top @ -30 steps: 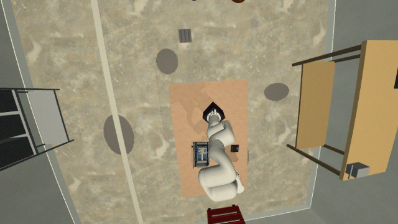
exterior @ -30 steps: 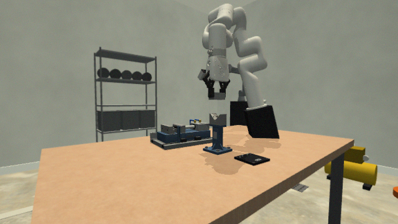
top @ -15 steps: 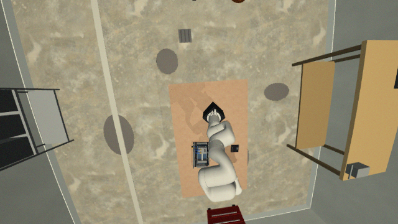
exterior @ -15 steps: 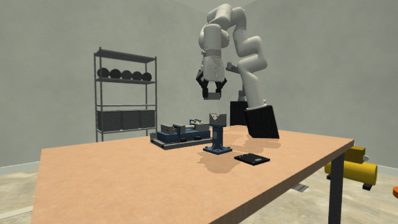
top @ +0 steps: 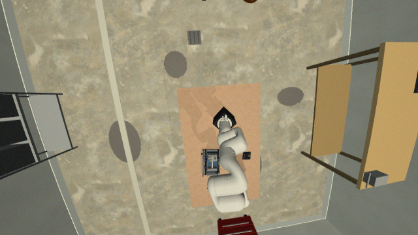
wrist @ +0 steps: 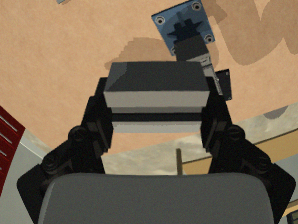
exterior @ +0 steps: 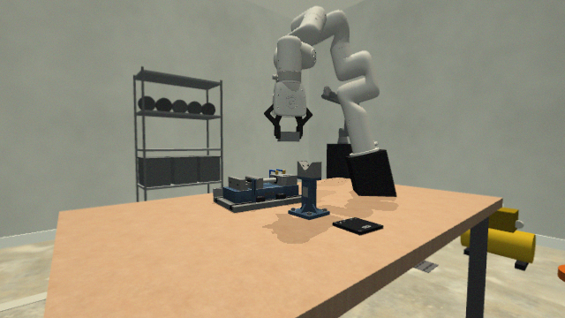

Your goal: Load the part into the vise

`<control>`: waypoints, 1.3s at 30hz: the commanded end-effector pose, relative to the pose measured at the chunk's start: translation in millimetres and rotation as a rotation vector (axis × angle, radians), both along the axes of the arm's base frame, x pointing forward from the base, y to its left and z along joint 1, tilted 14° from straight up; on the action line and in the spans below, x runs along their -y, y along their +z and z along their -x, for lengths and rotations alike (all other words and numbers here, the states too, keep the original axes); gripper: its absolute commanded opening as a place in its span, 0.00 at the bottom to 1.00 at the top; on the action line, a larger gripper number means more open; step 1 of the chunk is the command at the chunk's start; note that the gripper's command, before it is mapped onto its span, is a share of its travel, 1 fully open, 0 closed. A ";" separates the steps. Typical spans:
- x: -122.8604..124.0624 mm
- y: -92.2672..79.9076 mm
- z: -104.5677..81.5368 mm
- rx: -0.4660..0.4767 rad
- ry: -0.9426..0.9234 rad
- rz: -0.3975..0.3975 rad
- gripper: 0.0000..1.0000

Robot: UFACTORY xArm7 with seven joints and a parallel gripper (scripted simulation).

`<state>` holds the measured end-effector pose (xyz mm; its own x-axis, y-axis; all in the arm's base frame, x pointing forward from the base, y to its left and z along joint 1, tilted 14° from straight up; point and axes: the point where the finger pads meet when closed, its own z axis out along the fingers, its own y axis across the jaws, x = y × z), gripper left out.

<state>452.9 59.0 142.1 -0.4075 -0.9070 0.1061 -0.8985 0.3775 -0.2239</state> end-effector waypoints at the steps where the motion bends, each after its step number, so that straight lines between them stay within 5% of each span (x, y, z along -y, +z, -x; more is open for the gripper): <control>1: 13.5 5.2 -8.4 0.023 -0.100 -0.015 0.00; 39: 145.8 35.1 -46.1 0.183 -0.957 -0.161 0.00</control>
